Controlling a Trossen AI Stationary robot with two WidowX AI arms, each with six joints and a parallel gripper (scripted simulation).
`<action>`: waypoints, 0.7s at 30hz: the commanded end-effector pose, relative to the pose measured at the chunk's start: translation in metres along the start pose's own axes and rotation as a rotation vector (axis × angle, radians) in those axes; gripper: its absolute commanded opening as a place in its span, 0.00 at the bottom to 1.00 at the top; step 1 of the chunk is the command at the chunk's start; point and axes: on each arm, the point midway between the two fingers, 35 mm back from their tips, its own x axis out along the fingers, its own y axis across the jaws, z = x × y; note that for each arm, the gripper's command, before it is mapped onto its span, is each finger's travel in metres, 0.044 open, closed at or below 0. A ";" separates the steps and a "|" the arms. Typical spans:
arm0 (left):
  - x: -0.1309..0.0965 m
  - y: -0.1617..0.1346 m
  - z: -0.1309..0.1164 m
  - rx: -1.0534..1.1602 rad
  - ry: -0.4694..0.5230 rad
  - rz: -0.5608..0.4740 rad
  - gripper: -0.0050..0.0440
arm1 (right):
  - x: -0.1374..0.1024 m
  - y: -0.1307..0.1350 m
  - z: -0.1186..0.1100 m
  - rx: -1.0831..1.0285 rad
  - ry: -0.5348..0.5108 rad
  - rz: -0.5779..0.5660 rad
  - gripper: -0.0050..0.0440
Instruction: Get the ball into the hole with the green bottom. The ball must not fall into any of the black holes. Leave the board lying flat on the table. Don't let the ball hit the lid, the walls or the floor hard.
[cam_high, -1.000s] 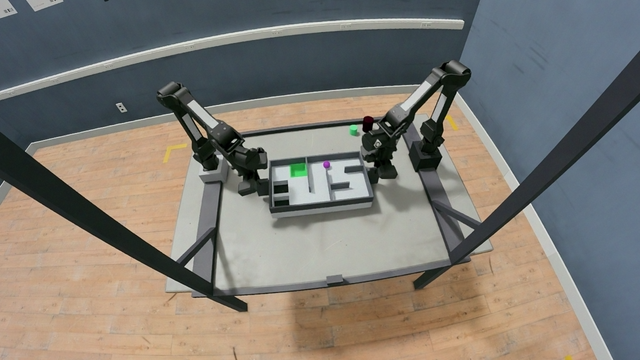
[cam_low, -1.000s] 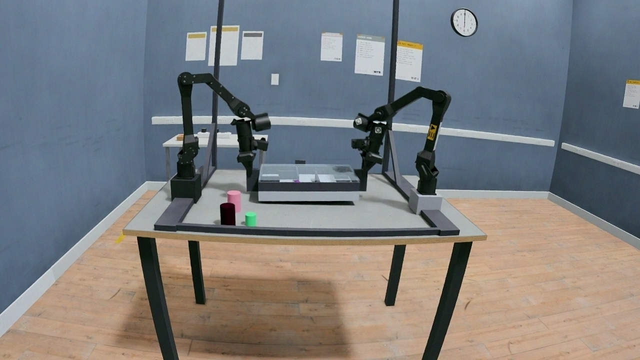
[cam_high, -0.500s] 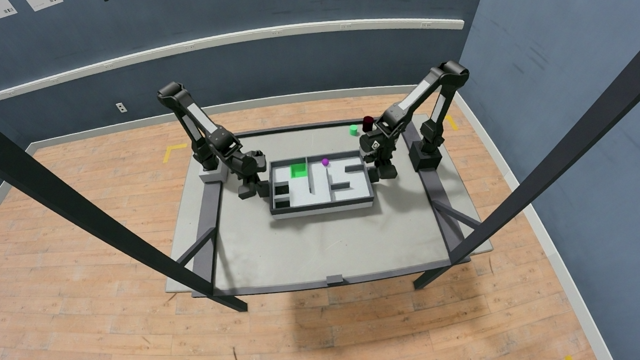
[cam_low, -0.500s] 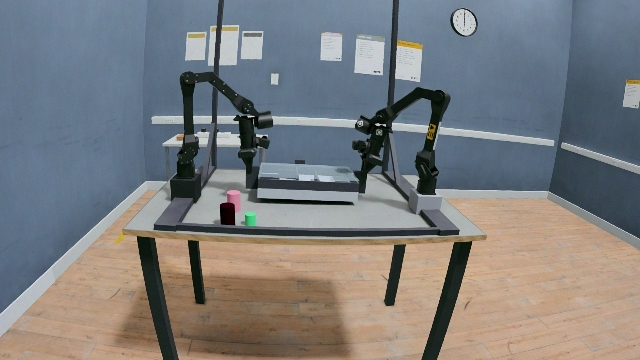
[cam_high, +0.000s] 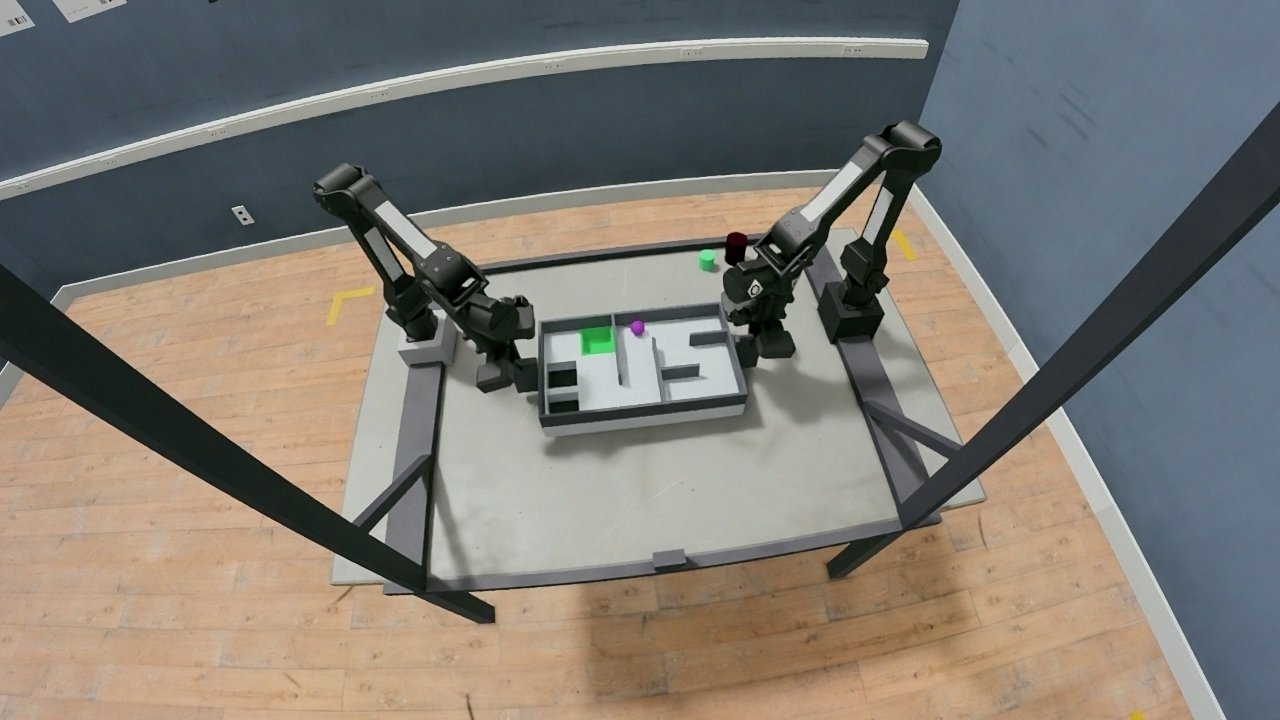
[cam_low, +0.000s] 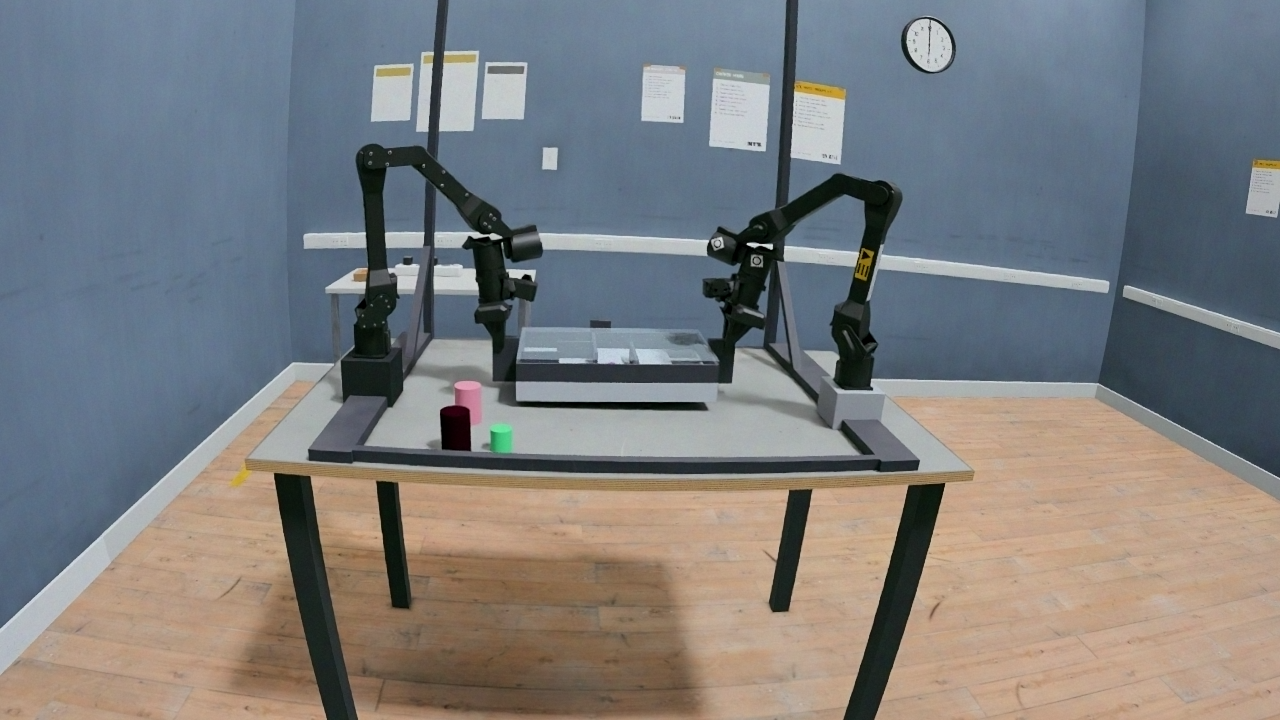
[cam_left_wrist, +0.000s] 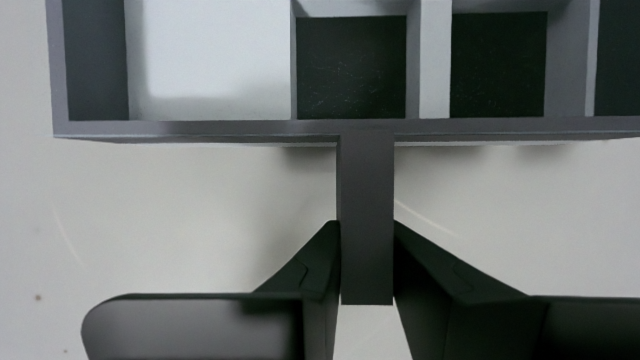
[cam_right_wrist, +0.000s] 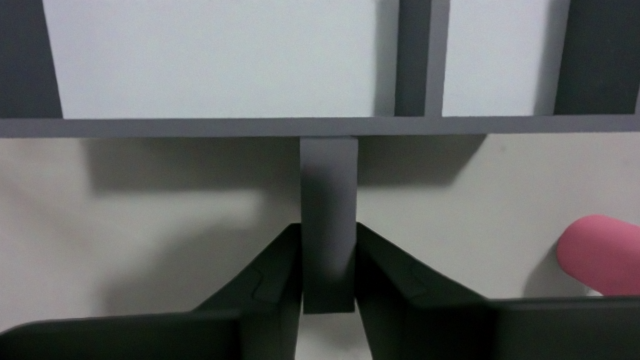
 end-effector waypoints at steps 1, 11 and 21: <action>-0.015 -0.005 0.014 -0.006 -0.006 -0.025 0.00 | -0.001 0.000 0.003 0.000 -0.062 0.004 0.00; 0.000 -0.002 0.000 -0.002 -0.049 0.014 0.00 | -0.013 0.004 0.013 -0.003 -0.010 -0.011 0.00; -0.007 -0.007 0.009 0.000 -0.053 0.007 0.00 | -0.010 0.002 0.007 -0.004 -0.021 -0.027 0.00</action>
